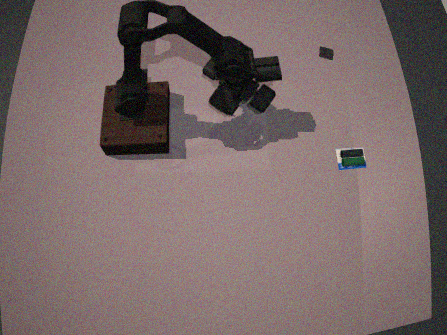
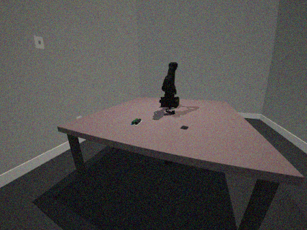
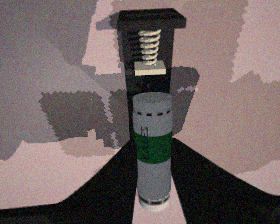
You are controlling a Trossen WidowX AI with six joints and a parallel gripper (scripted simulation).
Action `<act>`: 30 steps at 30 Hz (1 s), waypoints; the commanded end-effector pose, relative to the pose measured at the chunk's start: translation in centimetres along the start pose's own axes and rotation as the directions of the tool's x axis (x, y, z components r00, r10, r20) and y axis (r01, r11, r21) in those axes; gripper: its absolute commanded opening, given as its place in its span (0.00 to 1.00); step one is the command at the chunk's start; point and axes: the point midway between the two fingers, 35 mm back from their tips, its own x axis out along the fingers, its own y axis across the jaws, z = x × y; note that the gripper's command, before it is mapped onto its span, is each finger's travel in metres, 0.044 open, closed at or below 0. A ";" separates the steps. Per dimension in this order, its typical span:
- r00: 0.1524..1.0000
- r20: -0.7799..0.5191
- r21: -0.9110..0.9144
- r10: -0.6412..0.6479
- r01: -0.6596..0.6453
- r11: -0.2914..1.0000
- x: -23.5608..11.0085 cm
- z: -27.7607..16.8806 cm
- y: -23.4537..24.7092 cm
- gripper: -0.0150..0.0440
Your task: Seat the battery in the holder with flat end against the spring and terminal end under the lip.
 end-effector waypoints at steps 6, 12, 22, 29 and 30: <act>0.996 -0.086 -0.002 -0.006 0.006 1.000 0.6 0.5 0.1 0.36; 0.990 -0.141 -0.004 -0.008 0.008 1.000 0.9 0.8 0.1 0.36; 0.973 -0.231 -0.011 -0.012 0.010 1.000 1.2 1.4 0.0 0.36; 0.972 -0.236 -0.012 -0.013 0.010 1.000 1.2 1.7 0.0 0.36; 0.972 -0.236 -0.013 -0.013 0.010 1.000 1.2 1.8 0.0 0.36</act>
